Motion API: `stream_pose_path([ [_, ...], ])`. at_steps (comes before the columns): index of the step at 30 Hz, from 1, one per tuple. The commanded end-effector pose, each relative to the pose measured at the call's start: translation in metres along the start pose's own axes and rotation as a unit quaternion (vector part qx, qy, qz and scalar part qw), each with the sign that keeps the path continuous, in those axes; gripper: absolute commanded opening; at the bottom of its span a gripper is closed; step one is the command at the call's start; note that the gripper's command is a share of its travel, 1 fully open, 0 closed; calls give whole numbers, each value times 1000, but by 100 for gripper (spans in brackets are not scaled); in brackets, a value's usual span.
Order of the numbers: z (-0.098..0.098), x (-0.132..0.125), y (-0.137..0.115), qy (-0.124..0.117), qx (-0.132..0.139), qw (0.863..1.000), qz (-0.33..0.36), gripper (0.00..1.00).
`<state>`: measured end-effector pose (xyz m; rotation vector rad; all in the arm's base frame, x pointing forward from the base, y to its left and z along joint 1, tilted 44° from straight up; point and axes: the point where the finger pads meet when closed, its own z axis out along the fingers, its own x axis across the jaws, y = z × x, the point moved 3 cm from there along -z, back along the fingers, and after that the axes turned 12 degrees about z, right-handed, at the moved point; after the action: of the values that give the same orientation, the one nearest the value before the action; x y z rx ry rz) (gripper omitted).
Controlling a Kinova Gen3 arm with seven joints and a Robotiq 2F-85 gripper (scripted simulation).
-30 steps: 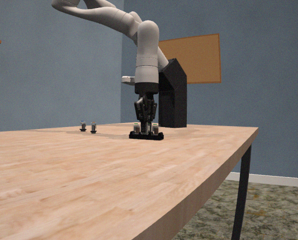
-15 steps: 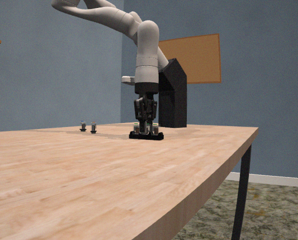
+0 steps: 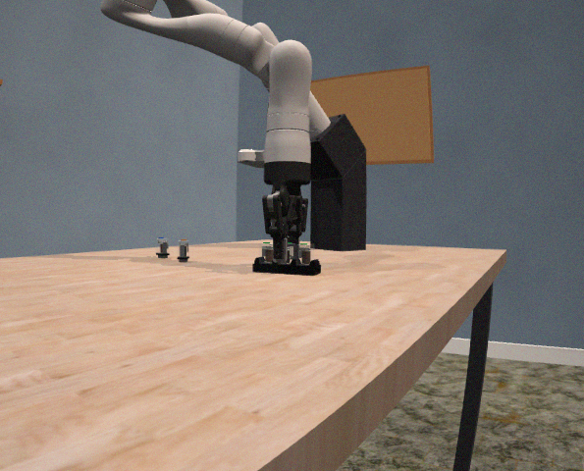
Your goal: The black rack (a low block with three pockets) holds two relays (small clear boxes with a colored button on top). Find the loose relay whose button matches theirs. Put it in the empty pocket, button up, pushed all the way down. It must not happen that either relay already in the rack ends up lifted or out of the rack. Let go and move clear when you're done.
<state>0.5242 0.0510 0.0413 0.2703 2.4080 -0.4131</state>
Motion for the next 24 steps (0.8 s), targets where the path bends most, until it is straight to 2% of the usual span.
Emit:
stream_pose_path([
  [1, -1, 0, 0, -1, -1, 1000, 0, 53],
  [15, -1, 0, 0, -1, -1, 1000, 0, 53],
  [24, -8, 0, 0, -1, -1, 1000, 0, 53],
])
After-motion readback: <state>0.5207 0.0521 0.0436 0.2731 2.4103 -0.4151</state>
